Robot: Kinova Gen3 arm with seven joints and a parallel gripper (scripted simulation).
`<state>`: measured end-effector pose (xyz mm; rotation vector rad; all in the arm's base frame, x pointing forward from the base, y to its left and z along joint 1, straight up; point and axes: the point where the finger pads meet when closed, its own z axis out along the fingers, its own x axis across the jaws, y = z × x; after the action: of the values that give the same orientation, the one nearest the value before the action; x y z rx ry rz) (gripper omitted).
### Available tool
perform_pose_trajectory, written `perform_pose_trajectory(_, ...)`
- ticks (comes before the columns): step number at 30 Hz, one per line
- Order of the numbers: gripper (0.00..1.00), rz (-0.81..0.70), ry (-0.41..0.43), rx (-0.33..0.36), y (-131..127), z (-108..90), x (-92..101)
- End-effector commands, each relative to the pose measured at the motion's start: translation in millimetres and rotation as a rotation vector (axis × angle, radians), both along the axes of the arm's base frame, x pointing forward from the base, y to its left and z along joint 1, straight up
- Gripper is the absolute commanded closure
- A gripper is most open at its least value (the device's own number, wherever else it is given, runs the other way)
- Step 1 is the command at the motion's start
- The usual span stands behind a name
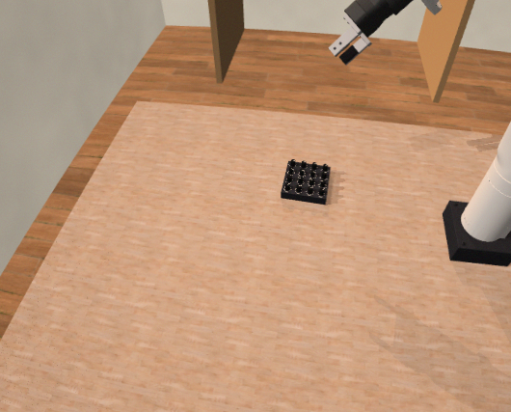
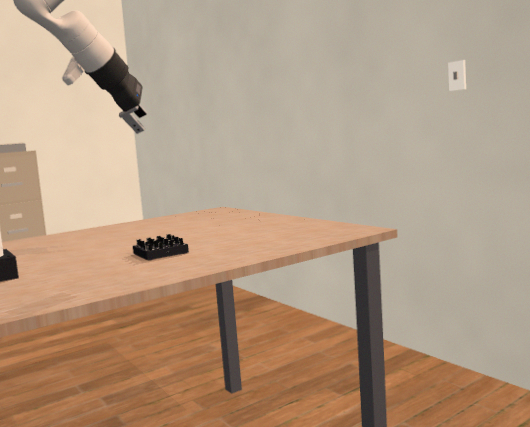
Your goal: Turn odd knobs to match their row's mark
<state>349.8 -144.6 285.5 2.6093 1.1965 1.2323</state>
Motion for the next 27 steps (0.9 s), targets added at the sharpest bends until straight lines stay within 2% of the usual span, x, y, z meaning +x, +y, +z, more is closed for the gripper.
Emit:
perform_pose_trajectory(1, 0.00, -0.024, 0.005, 0.019, 0.4, -5.2, 12.0)
perform_pose_trajectory(7, 0.00, -0.237, -0.007, 0.115, -16.6, -11.2, 65.6)
perform_pose_trajectory(13, 0.00, -0.491, 0.003, 0.250, -34.8, -24.2, 113.4)
perform_pose_trajectory(17, 0.00, -0.536, 0.008, 0.276, -37.8, -27.5, 120.2)
perform_pose_trajectory(18, 0.00, -0.583, 0.013, 0.301, -40.7, -31.1, 126.5)
perform_pose_trajectory(27, 0.00, -0.630, 0.020, 0.328, -43.5, -35.1, 132.2)
